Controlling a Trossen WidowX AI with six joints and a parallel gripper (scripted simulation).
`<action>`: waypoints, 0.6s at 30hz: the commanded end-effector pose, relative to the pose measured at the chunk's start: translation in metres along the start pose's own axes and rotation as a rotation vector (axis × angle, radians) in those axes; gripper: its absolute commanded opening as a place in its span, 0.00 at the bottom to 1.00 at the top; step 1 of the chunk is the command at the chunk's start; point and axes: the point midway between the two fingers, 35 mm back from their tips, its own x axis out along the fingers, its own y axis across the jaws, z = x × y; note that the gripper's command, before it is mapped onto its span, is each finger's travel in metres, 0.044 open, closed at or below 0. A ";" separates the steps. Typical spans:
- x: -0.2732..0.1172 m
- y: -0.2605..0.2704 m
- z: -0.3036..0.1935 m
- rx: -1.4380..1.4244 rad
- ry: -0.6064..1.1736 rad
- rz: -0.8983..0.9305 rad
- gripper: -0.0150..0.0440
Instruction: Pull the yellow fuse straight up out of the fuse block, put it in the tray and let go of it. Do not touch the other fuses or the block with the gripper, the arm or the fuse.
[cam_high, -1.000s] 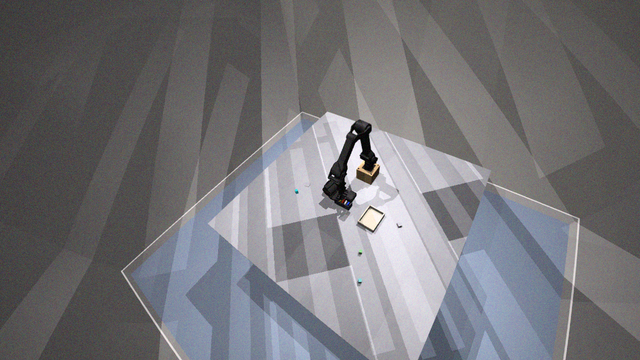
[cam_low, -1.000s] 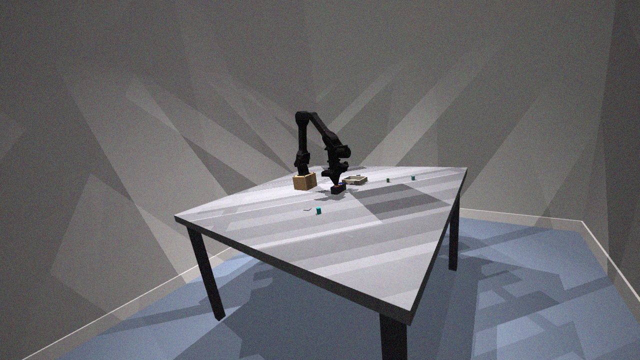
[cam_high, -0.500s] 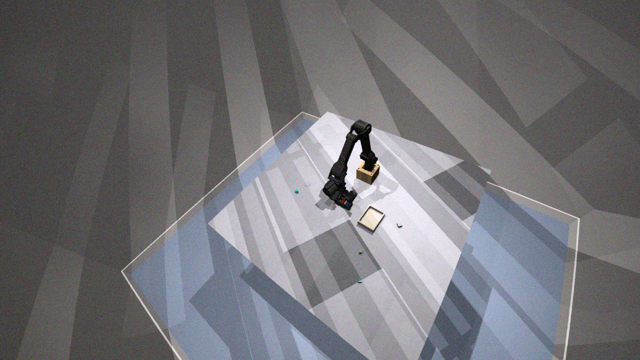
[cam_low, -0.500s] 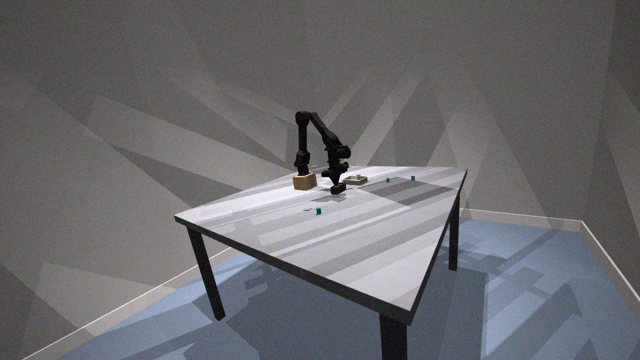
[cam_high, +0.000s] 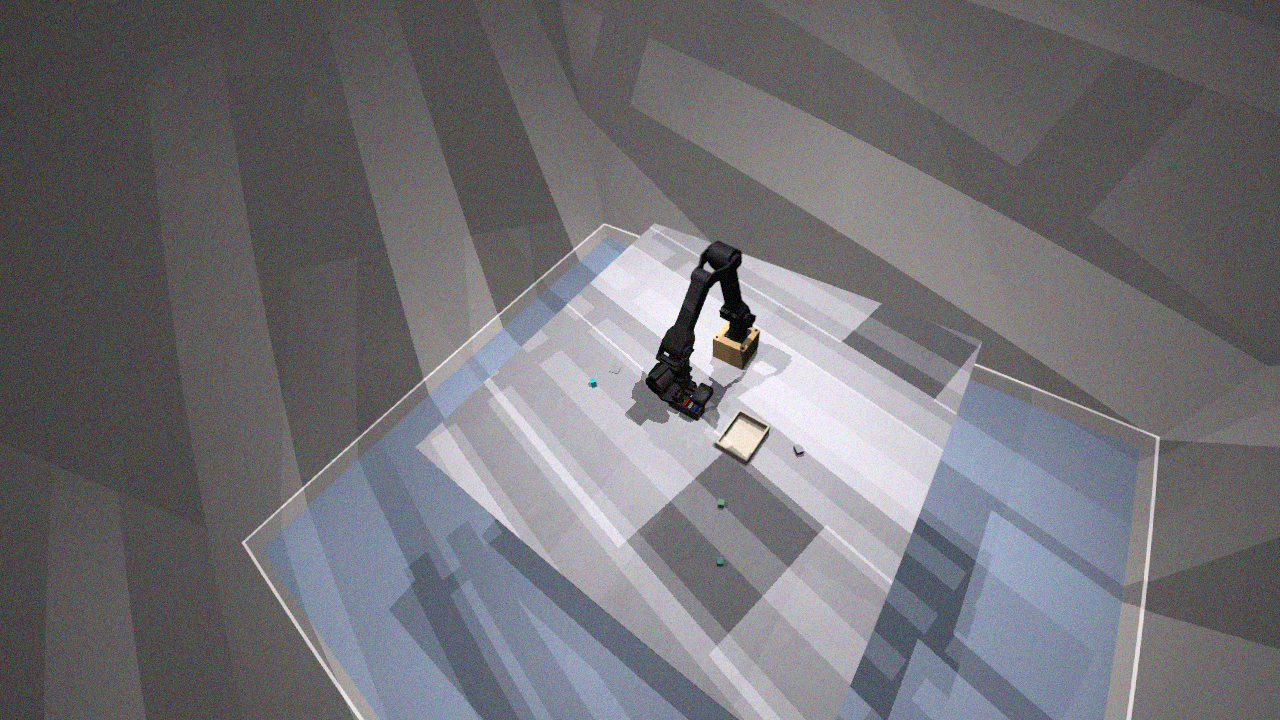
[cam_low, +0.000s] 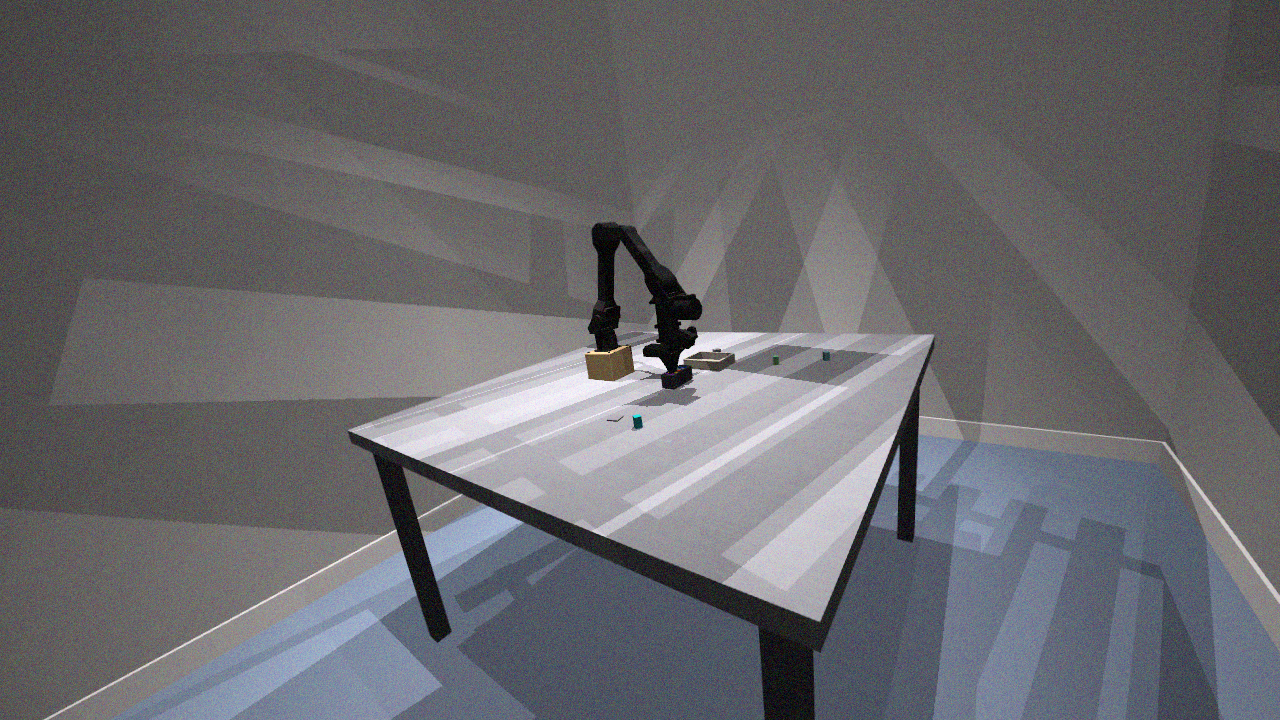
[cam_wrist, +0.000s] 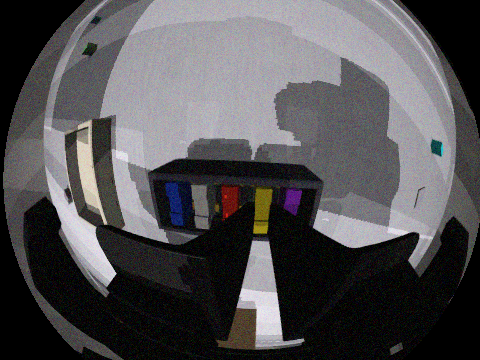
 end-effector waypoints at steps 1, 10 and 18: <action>0.000 0.000 0.000 0.000 0.000 0.000 0.29; 0.000 0.000 0.000 0.000 0.000 0.000 0.25; -0.004 0.000 0.000 0.000 -0.001 0.001 0.25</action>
